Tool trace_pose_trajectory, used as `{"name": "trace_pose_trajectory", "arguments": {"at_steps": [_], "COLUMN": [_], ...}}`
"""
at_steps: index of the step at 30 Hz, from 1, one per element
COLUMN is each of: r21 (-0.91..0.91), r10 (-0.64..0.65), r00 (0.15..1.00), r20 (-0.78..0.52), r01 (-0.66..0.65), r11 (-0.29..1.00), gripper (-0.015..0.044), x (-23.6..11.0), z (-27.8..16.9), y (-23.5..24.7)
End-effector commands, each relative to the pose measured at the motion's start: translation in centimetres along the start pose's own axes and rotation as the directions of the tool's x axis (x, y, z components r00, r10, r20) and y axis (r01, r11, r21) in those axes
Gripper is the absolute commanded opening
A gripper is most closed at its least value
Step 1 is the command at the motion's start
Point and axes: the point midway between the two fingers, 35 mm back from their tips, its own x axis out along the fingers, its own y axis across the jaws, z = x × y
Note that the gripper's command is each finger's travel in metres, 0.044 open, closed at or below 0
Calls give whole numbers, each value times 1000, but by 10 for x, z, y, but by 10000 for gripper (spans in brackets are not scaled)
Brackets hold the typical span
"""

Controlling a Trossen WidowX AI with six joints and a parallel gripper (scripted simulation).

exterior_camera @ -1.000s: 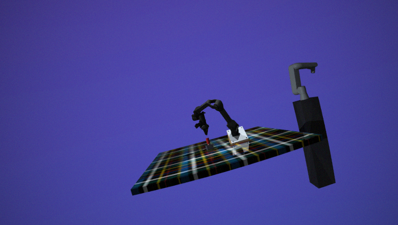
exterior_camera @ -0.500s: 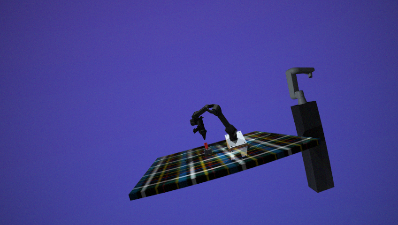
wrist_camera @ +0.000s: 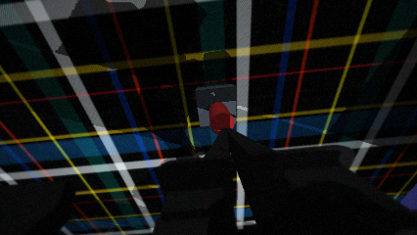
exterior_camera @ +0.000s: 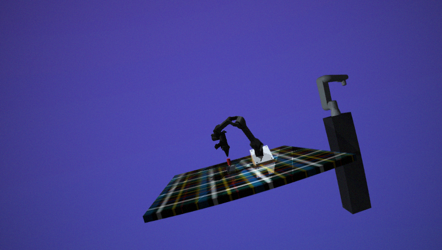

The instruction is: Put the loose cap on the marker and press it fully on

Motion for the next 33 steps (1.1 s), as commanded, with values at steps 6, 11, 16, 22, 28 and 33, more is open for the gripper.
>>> {"name": "trace_pose_trajectory", "arguments": {"at_steps": [6, 11, 16, 22, 28, 33], "r21": [6, 6, 6, -2, -1, 0], "r10": [5, 5, 5, -3, -5, -6], "r00": [1000, 1000, 1000, 1000, 1000, 1000], "r20": [3, 3, 3, 7, 7, 5], "r01": [-5, -5, -5, 3, 5, 6], "r11": [1000, 1000, 1000, 1000, 1000, 1000], "gripper": [0, 0, 0, 0, 0, 0], "x": [14, 21, 28, 24, 6, -57], "z": [0, 0, 0, 2, 4, 2], "y": [1, 1, 1, -1, -2, -2]}}
